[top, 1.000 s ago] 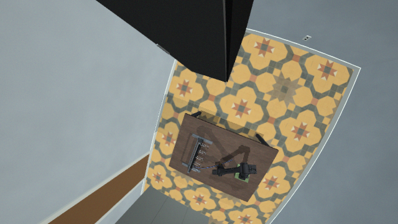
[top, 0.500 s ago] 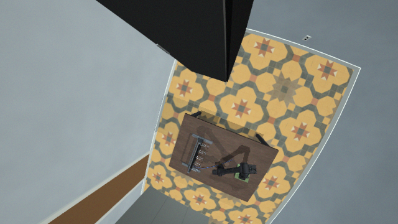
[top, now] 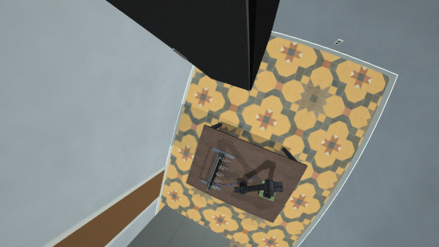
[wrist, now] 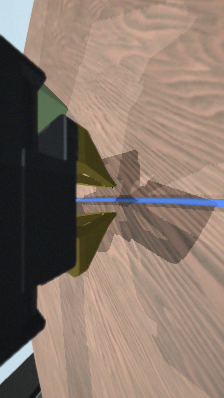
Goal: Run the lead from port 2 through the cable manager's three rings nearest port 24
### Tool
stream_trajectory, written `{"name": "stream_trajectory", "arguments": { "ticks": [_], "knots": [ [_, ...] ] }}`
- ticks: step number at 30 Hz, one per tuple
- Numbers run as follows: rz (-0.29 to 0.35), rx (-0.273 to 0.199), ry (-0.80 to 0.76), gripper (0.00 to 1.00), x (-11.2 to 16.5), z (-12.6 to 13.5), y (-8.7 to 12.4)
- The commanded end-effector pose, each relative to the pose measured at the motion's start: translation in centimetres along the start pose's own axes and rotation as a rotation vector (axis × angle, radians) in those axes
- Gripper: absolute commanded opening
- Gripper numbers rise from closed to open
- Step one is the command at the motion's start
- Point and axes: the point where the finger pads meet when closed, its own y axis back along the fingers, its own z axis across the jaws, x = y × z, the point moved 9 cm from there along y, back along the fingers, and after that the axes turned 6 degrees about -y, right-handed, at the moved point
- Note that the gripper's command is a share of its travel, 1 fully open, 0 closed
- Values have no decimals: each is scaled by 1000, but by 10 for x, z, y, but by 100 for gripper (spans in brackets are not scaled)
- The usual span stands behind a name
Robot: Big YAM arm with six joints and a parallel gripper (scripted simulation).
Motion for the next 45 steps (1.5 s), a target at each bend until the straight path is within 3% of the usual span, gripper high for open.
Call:
{"name": "stream_trajectory", "arguments": {
  "ticks": [1, 45],
  "knots": [
    [-19, 9, -5, 31, -1, -4, 4],
    [-4, 2, -2, 31, -2, -2, -7]
  ]
}}
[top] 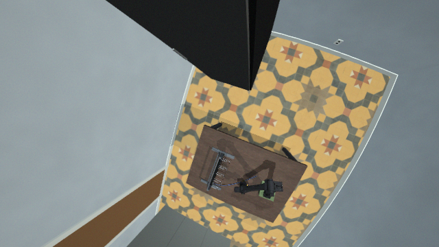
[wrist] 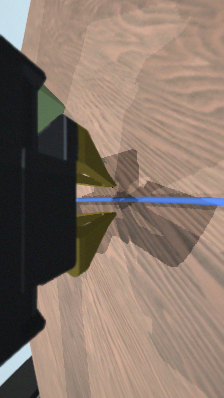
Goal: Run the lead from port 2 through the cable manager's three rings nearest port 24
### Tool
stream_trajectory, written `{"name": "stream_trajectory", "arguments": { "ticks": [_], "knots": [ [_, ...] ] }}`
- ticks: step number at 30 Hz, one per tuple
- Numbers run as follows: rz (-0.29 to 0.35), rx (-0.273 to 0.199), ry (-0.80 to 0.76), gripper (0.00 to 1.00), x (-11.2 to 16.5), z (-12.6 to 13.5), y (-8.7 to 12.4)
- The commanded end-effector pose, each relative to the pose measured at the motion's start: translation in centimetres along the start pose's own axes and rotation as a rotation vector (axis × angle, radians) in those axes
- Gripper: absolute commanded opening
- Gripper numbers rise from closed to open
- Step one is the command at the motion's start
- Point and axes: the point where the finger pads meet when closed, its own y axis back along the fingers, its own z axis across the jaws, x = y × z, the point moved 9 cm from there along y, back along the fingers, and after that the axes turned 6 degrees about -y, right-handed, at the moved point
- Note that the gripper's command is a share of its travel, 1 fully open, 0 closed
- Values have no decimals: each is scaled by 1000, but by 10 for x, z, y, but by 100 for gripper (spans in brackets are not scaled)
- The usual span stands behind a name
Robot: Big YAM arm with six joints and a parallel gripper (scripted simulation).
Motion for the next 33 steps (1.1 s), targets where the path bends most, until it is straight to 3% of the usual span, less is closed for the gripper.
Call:
{"name": "stream_trajectory", "arguments": {
  "ticks": [1, 33],
  "knots": [
    [0, 0, 2, 31, -1, -2, -4],
    [-3, 2, 7, 31, -1, -1, -7]
  ]
}}
